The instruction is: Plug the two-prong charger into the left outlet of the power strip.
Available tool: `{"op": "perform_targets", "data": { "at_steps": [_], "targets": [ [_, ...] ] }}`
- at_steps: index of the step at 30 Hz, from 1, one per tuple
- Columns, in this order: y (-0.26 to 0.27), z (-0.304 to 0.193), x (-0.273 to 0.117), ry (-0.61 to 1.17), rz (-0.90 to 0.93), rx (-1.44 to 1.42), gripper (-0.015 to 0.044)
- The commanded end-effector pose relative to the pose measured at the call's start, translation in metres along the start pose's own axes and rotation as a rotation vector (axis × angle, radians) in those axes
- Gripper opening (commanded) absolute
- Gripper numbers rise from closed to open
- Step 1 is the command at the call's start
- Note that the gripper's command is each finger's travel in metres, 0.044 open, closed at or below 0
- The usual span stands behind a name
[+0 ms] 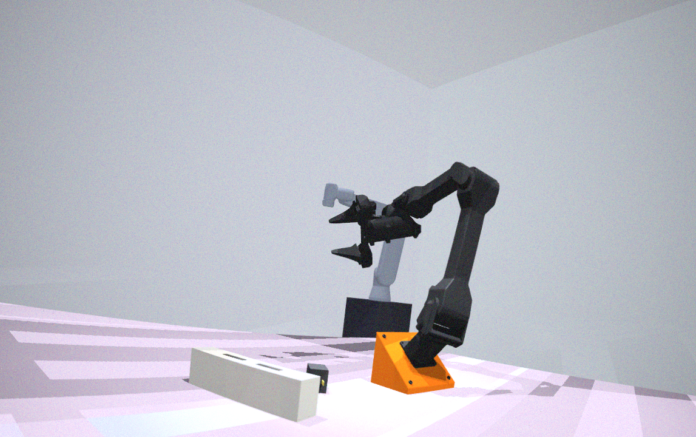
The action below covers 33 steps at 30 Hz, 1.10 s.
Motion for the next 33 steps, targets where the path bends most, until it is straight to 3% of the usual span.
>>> {"op": "perform_targets", "data": {
  "at_steps": [1, 33],
  "targets": [
    [0.008, -0.012, 0.015, 0.05, -0.03, -0.08, 0.044],
    [0.057, -0.117, 0.105, 0.443, -0.155, -0.706, 0.044]
  ]
}}
Point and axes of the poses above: the point midway between the two fingers, 35 mm back from their tips, its own x axis out along the fingers, its own y axis across the jaws, z = x × y, the point moved 3 cm from there along -x, back along the fingers, and after that the axes turned 13 degrees about x, right-handed, at the moved point
